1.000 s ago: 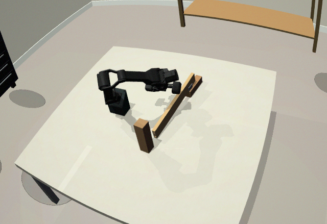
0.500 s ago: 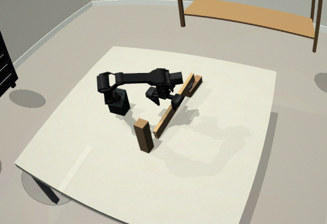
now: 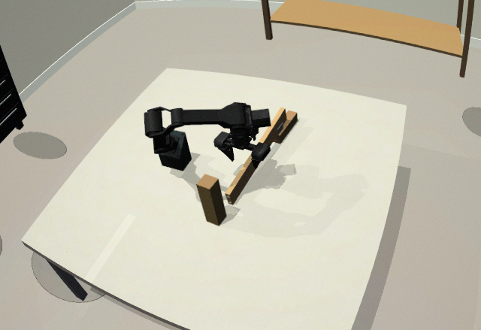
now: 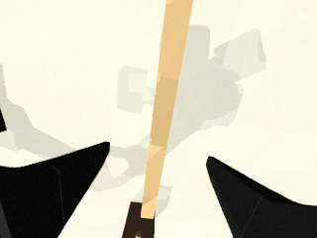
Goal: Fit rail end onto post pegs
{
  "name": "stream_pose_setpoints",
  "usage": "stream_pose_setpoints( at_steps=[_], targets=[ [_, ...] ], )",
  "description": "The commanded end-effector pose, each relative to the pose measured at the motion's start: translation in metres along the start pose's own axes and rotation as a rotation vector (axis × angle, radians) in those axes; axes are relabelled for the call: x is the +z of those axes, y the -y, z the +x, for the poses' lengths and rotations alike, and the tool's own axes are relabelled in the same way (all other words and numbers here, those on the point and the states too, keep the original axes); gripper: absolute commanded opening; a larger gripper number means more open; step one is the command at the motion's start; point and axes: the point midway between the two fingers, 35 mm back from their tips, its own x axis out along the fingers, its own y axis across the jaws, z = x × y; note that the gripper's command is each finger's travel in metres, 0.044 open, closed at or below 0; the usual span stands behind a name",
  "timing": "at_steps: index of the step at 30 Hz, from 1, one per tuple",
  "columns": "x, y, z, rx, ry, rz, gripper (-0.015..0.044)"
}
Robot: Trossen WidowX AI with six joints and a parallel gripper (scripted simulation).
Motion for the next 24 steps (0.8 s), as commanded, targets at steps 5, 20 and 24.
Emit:
stream_pose_setpoints(
  at_steps=[5,20,24],
  targets=[
    [-0.001,0.001,0.014,0.001,-0.005,-0.003,0.0440],
    [-0.001,0.001,0.038,0.001,-0.006,-0.003,0.0440],
    [-0.001,0.001,0.045,0.001,-0.007,-0.003,0.0440]
  ],
)
